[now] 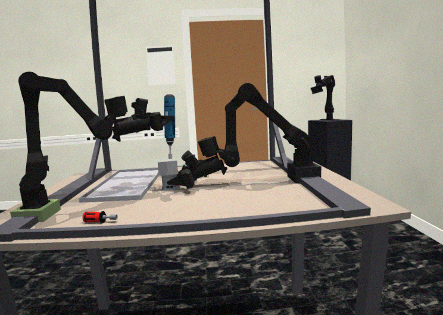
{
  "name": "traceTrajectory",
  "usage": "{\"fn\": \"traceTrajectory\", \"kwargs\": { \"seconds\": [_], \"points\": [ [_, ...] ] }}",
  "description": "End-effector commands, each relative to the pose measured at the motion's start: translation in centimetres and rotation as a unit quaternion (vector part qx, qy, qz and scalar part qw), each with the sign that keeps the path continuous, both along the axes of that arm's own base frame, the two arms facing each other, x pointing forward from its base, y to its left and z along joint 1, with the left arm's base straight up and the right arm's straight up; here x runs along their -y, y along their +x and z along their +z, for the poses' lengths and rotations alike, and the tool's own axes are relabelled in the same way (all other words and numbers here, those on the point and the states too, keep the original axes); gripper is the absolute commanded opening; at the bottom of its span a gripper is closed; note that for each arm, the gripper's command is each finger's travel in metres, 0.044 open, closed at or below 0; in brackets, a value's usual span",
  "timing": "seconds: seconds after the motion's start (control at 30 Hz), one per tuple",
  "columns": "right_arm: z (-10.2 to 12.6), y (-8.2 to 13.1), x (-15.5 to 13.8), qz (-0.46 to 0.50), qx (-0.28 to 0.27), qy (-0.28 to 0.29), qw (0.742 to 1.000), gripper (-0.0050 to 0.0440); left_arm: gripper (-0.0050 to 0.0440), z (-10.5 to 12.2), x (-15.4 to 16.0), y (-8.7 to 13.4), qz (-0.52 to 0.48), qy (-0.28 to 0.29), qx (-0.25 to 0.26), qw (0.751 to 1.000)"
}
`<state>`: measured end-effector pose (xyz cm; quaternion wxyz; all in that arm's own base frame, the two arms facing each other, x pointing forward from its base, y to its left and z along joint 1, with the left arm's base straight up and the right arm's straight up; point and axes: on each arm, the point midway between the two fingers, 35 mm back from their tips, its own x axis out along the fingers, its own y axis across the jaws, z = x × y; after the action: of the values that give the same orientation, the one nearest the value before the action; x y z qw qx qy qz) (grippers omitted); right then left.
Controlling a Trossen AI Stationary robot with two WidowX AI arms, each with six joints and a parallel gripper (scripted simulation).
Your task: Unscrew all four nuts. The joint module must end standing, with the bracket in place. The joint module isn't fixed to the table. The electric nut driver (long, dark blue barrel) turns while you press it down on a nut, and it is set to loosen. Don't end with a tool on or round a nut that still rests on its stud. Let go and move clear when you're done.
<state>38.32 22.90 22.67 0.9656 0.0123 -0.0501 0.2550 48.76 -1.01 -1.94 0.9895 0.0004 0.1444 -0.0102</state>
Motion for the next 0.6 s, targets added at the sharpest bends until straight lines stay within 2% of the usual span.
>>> {"fn": "traceTrajectory", "kwargs": {
  "seconds": [0.0, 0.07, 0.4, 0.57],
  "points": [
    [6.4, -0.6, 0.5, -0.001, 0.042, 0.027, 0.999, 0.0163, 0.0242, 1.4, 0.0, 0.5, 0.0, 0.001, 0.018, 1.0],
    [6.4, -0.6, 0.5, -0.001, 0.042, 0.027, 0.999, 0.0163, 0.0242, 1.4, 0.0, 0.5, 0.0, 0.001, 0.018, 1.0],
    [12.1, -1.5, 1.0, -0.001, 0.042, 0.027, 0.999, 0.0163, 0.0242, 1.4, 0.0, 0.5, 0.0, 0.001, 0.018, 1.0],
    [13.0, -1.2, 0.8, -0.001, 0.043, 0.027, 0.999, 0.0163, 0.0242, 1.4, 0.0, 0.5, 0.0, 0.001, 0.018, 1.0]
  ]
}}
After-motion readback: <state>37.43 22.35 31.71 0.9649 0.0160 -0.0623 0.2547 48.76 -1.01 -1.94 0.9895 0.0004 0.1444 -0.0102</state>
